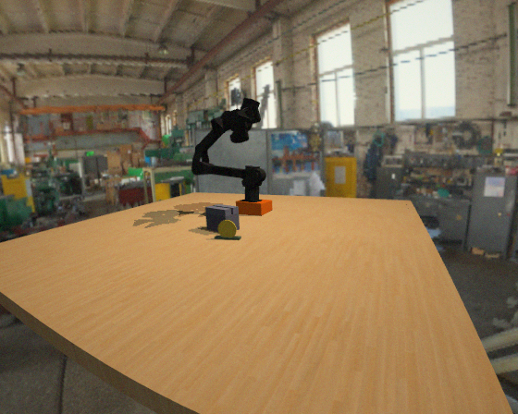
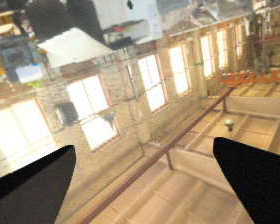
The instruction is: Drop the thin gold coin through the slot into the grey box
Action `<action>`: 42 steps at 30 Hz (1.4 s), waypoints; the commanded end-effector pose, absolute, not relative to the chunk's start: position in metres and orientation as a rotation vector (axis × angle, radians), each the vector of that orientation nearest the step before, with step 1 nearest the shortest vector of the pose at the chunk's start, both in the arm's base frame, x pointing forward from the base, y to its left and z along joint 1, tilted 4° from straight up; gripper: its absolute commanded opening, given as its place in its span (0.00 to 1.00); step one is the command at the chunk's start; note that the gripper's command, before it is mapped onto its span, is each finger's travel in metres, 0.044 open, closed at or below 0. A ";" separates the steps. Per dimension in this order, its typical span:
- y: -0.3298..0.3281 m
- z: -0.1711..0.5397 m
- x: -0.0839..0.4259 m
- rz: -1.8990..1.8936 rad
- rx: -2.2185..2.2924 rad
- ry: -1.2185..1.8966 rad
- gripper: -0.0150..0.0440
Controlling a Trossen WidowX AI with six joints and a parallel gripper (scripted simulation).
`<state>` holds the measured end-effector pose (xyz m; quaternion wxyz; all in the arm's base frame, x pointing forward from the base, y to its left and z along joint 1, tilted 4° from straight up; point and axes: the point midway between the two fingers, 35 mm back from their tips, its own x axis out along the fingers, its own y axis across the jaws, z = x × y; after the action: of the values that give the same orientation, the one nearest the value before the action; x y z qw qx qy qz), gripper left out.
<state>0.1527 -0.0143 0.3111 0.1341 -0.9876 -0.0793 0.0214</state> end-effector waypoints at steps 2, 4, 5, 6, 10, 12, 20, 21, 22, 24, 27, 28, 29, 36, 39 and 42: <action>-0.010 0.313 0.151 0.079 -2.867 -0.226 0.84; 0.003 0.318 0.148 0.133 -2.878 -0.212 0.75; 0.011 0.319 0.148 0.167 -2.882 -0.200 0.71; 0.019 0.320 0.148 0.205 -2.885 -0.186 0.67; 0.049 0.317 0.153 0.383 -2.874 -0.103 0.53; 0.063 0.313 0.158 0.478 -2.856 -0.047 0.53; 0.106 0.279 0.201 0.881 -2.653 0.260 0.53; 0.110 0.272 0.208 0.930 -2.613 0.302 0.53; 0.113 0.265 0.215 0.978 -2.569 0.347 0.53; 0.118 0.250 0.230 1.067 -2.469 0.437 0.53; 0.121 0.226 0.254 1.185 -2.295 0.576 0.53; 0.121 0.217 0.262 1.219 -2.231 0.623 0.53; 0.121 0.208 0.270 1.251 -2.163 0.669 0.53; 0.101 0.138 0.323 1.358 -1.626 0.964 0.53; 0.089 0.113 0.338 1.392 -1.420 1.049 0.53; 0.086 0.101 0.345 1.401 -1.322 1.084 0.53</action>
<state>0.3338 0.0903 0.1148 0.4171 -0.5875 0.4150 0.5556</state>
